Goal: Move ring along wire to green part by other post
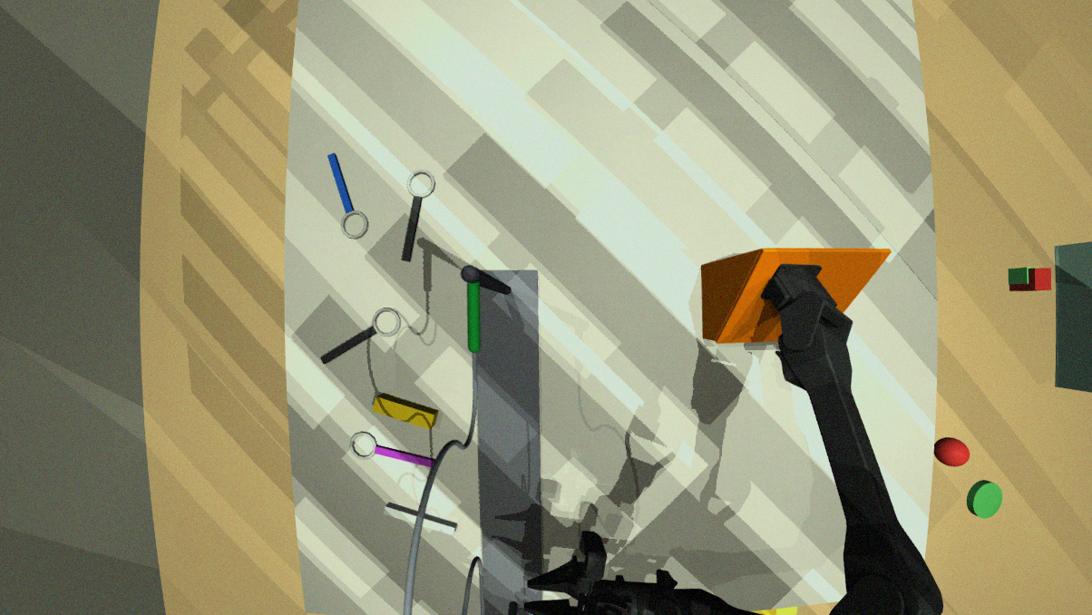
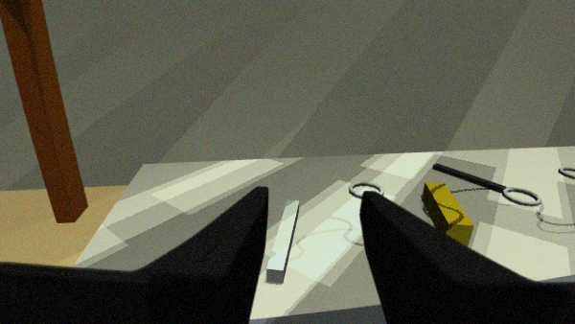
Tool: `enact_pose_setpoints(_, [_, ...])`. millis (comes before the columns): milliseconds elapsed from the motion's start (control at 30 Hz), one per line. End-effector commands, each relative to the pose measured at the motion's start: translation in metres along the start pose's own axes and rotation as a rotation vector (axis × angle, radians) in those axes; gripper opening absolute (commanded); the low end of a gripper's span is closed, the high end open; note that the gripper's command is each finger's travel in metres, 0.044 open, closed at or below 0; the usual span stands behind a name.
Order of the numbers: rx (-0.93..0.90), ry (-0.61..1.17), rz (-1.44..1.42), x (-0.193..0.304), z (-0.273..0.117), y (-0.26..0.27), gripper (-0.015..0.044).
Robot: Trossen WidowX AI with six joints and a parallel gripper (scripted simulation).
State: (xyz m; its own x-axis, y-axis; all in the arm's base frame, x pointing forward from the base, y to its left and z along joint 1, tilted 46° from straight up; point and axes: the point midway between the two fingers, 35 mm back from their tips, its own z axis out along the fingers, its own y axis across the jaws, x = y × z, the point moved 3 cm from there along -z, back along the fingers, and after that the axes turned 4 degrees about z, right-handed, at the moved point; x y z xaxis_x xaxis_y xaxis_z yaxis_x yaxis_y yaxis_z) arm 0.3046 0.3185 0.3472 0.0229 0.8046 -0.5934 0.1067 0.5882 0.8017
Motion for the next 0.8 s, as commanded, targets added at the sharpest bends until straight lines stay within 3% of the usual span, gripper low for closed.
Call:
enact_pose_setpoints(0, [-0.052, 0.017, -0.012, 0.019, -0.018, 0.031, 0.0160])
enact_pose_setpoints(367, [-0.144, 0.055, -0.018, 0.053, -0.062, 0.083, 0.0160])
enact_pose_setpoints(600, [-0.148, 0.052, -0.020, 0.010, -0.019, 0.091, 0.0160])
enact_pose_setpoints(767, [-0.148, 0.051, -0.020, 0.005, -0.015, 0.091, 0.0160])
